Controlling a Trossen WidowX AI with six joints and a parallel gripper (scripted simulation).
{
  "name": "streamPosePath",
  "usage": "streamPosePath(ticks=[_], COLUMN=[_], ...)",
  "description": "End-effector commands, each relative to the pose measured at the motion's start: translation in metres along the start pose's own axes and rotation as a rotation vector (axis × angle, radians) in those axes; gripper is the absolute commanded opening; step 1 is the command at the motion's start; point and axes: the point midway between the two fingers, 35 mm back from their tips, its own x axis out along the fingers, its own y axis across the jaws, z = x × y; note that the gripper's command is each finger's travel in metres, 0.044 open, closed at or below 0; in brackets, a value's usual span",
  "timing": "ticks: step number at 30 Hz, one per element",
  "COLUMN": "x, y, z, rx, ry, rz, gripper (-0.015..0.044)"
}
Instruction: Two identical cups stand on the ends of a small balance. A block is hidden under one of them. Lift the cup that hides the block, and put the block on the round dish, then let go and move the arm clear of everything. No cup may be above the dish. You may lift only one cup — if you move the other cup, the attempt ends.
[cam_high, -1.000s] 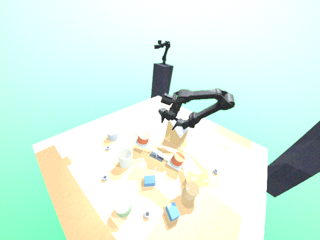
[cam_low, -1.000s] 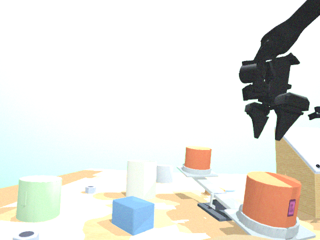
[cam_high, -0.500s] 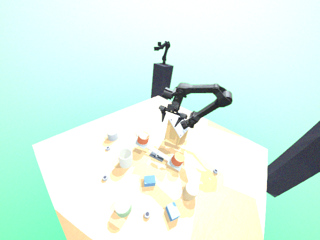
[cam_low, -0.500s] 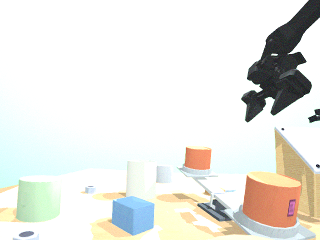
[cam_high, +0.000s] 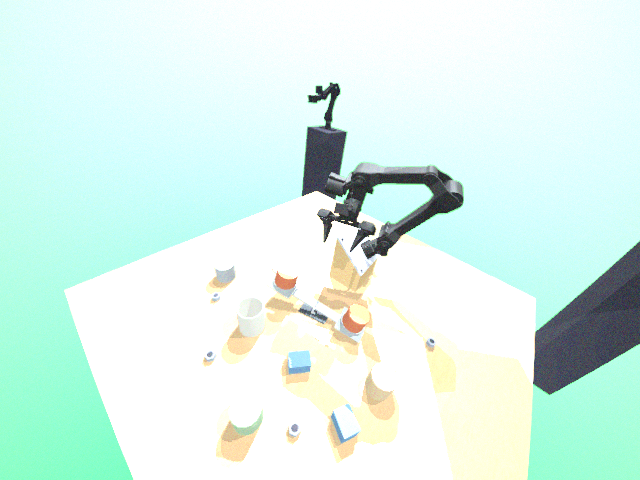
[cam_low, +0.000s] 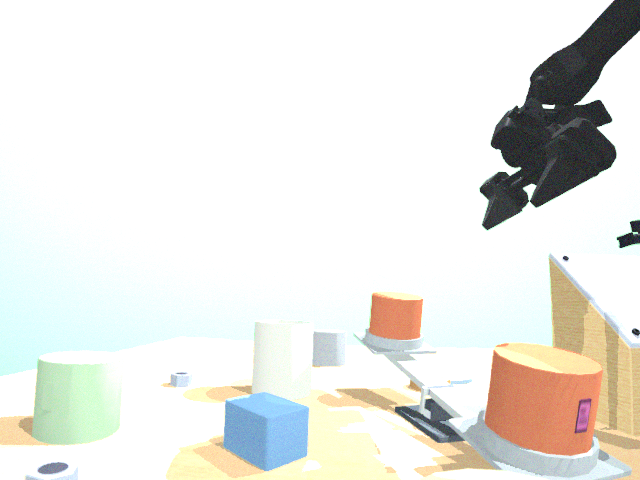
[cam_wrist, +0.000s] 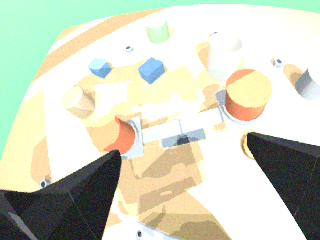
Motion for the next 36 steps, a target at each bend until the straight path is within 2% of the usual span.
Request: streamPosePath(ticks=[1,18,36], x=[0.009,0.059,0.115], y=[0.004,0.035,0.085], z=[0.004,0.015,0.016], rx=[0.089,0.585,1.077], ry=[0.059,0.338,0.520], rz=[0.008,-0.062,-0.340], gripper=[0.0440,0.0440,0.0440])
